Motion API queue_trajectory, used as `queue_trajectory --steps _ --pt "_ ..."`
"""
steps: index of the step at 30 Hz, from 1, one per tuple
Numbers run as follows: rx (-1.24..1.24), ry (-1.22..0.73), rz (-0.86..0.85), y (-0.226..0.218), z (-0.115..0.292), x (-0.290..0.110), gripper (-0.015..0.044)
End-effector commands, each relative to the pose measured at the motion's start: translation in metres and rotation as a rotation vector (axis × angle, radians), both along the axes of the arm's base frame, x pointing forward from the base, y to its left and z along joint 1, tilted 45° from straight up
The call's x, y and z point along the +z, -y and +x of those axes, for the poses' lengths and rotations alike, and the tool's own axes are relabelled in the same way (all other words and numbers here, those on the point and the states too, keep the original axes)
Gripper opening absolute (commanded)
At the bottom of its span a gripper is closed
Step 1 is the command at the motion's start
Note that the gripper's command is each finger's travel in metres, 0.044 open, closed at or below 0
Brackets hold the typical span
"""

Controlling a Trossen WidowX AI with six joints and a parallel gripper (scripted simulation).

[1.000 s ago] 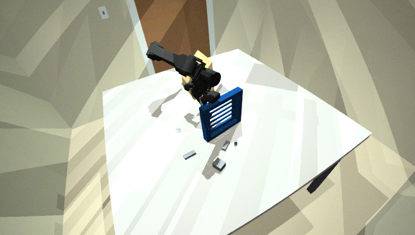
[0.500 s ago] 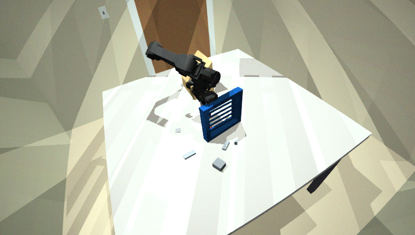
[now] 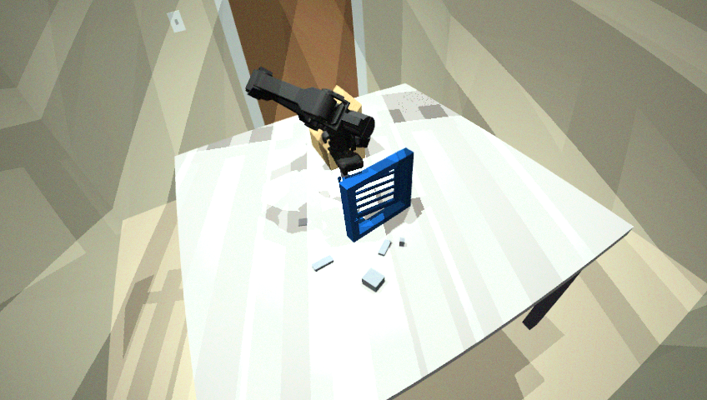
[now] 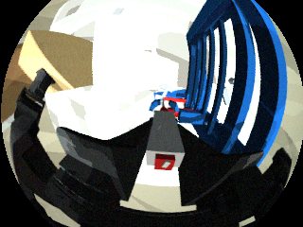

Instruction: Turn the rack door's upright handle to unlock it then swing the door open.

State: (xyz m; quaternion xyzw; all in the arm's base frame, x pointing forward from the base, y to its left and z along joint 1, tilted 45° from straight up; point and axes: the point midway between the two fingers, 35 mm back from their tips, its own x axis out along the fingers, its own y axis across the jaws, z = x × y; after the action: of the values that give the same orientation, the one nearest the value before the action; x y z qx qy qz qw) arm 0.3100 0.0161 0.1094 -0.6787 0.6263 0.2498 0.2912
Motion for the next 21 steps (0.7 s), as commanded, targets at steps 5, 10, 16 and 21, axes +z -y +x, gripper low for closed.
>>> queue_trajectory --steps 5,10,16,21 --pt "-0.106 0.116 0.023 -0.003 -0.013 -0.004 0.0016" --pt "-0.161 0.170 0.030 -0.005 -0.023 -0.008 0.0016" --pt "-0.223 0.231 0.039 -0.009 -0.034 -0.013 0.0016" --pt "-0.272 0.279 0.045 -0.012 -0.044 -0.018 0.0016"
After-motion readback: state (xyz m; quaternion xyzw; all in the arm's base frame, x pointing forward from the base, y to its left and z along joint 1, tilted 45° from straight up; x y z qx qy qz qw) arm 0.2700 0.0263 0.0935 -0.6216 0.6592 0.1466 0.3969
